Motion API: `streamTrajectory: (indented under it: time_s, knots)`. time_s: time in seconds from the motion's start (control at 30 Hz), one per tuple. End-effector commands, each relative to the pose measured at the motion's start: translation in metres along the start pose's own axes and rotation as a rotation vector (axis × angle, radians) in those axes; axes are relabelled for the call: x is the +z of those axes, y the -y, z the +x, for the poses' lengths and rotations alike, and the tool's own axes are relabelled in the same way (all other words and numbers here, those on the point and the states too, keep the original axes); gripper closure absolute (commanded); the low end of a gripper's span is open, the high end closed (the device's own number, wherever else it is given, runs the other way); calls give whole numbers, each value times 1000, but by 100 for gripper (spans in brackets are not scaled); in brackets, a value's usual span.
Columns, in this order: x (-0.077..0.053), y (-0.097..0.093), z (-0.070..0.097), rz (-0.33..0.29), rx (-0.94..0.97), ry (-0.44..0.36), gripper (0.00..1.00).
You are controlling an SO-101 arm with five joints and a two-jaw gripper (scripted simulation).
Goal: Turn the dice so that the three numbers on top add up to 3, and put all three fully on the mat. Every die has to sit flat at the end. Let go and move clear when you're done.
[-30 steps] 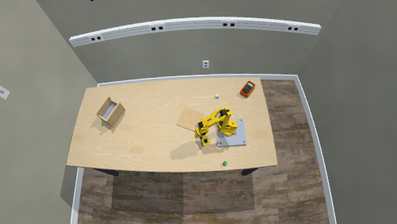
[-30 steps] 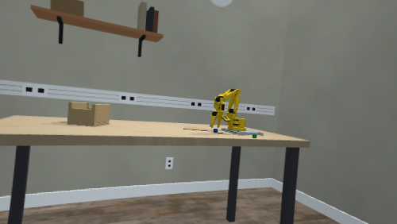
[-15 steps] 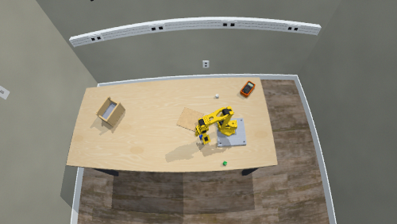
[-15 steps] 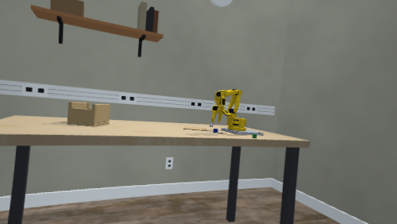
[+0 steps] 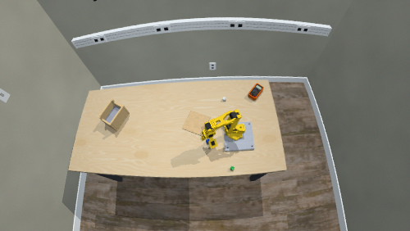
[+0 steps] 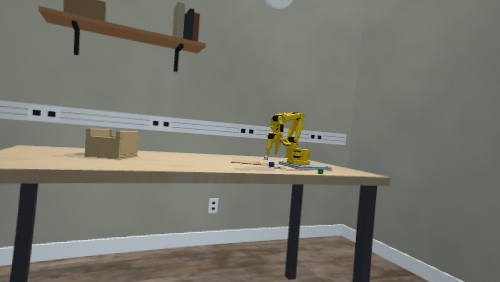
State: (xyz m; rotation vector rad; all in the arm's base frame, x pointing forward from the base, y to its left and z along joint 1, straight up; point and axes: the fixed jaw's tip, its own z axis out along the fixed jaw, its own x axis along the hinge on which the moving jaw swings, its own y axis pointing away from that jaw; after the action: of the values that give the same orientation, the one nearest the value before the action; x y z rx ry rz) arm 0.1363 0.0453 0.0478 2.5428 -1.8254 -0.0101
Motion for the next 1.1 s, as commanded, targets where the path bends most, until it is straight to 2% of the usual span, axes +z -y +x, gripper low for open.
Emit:
streamTrajectory:
  time_s: [0.0,0.17,0.27,0.37,0.53,0.6,0.83,0.93,1.07]
  knots:
    - [-4,3,1,24,4,1,71]
    - [-5,3,1,33,4,1,71]
    - [-9,5,1,67,4,1,71]
    - [-17,9,1,129,4,1,71]
    - [-35,15,1,274,4,0,71]
    - [-35,15,1,274,4,0,71]
    - [-60,19,1,463,4,-1,72]
    - [-66,20,1,506,5,-1,72]
    - [-68,20,1,524,5,-1,72]
